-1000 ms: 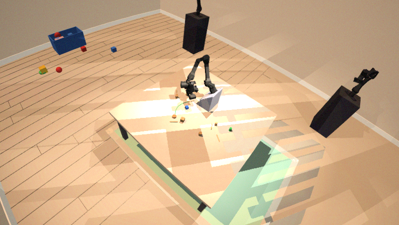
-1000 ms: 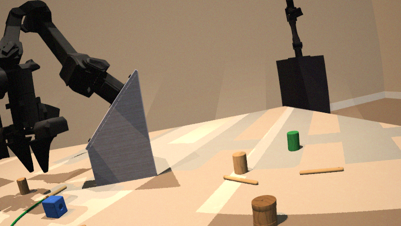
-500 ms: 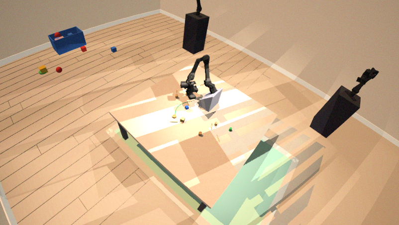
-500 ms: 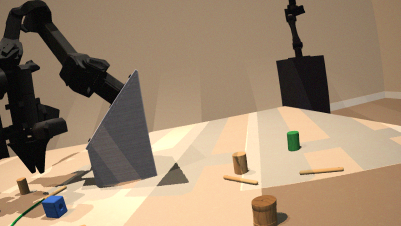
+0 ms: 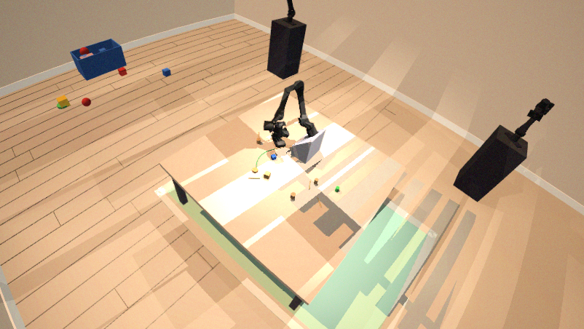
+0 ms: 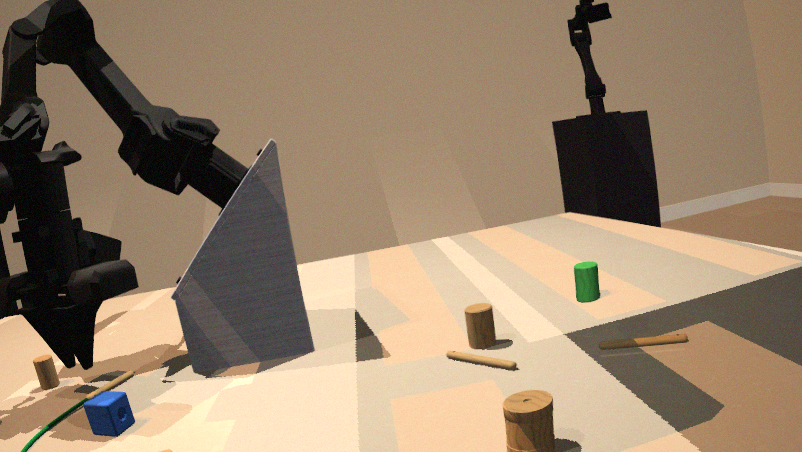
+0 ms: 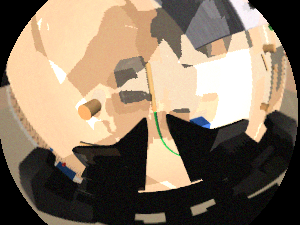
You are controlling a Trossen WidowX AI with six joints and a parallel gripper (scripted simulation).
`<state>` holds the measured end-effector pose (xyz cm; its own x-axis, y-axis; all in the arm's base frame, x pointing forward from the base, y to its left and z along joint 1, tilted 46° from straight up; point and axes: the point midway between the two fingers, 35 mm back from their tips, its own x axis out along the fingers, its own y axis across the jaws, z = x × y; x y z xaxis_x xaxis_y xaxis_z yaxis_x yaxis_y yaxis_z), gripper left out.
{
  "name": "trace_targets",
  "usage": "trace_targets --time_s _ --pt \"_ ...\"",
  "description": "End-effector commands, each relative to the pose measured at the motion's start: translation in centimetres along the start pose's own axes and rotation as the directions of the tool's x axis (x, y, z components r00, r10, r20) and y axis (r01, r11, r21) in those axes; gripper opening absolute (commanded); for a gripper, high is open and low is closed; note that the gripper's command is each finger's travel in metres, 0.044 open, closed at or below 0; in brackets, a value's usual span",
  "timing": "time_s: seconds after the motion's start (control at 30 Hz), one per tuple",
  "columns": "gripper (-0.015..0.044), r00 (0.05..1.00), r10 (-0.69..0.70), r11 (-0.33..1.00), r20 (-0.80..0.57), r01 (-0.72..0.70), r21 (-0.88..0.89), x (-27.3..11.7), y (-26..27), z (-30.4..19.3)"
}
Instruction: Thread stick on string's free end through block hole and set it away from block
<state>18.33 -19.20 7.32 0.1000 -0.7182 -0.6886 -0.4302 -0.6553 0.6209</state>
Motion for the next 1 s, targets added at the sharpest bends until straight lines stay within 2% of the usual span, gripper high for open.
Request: trace_targets --time_s 0.0,0.57,0.9,0.97 --pt "0.0123 1.000 -0.005 1.000 0.009 0.006 -0.010 0.8 -0.2 0.2" --pt "0.0123 1.000 -0.001 1.000 0.007 0.001 -0.012 3.5 -0.1 0.5" --pt "0.0123 1.000 -0.001 1.000 0.007 0.001 -0.012 3.6 -0.1 0.5" --pt "0.0070 1.000 0.004 1.000 0.005 -0.004 -0.006 3.5 0.1 0.5"
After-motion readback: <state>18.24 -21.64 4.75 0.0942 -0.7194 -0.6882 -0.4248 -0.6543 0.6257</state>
